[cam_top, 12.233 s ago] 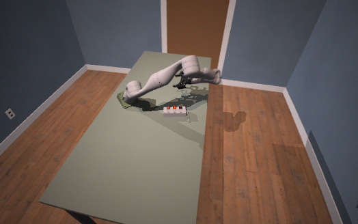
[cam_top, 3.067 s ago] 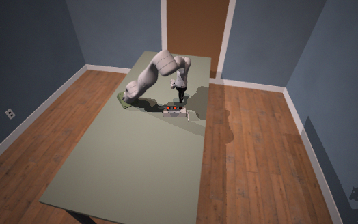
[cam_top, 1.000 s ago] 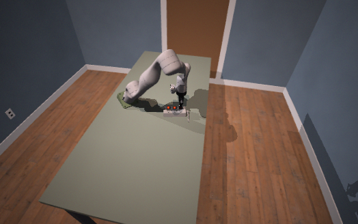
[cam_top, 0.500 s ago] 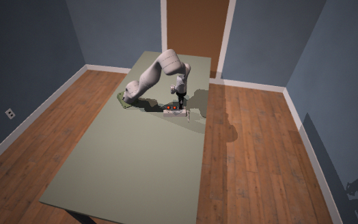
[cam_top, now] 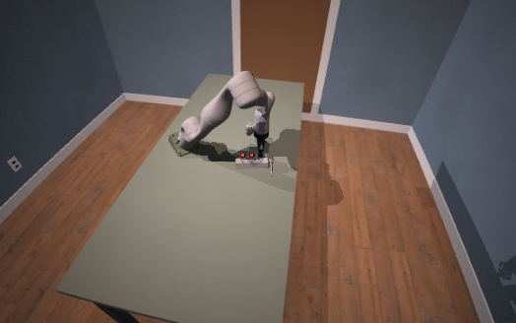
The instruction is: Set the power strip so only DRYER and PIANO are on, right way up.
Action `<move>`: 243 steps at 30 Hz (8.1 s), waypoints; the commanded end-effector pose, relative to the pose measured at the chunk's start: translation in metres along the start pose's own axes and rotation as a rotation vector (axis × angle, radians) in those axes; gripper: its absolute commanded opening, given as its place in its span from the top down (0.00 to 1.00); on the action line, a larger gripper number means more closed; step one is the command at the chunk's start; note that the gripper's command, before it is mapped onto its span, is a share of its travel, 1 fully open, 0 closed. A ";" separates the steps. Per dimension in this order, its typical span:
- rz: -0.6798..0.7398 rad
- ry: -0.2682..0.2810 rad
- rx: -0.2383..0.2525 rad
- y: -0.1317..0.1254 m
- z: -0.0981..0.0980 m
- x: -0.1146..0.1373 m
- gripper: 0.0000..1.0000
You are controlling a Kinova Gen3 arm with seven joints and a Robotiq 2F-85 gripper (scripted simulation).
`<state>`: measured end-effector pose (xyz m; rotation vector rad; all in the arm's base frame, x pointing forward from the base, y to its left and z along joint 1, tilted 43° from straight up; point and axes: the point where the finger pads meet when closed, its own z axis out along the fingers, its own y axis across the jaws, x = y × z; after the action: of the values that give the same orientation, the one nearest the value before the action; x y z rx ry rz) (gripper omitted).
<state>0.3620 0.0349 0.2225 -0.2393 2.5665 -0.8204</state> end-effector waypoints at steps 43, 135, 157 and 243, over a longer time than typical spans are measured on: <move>0.000 -0.001 -0.001 0.000 0.005 0.000 1.00; 0.000 -0.001 -0.001 0.013 -0.044 0.046 1.00; 0.000 -0.001 -0.001 0.013 -0.044 0.046 1.00; 0.000 -0.001 -0.001 0.013 0.000 0.046 1.00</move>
<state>0.3207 0.0323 0.1987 -0.2394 2.5664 -0.8203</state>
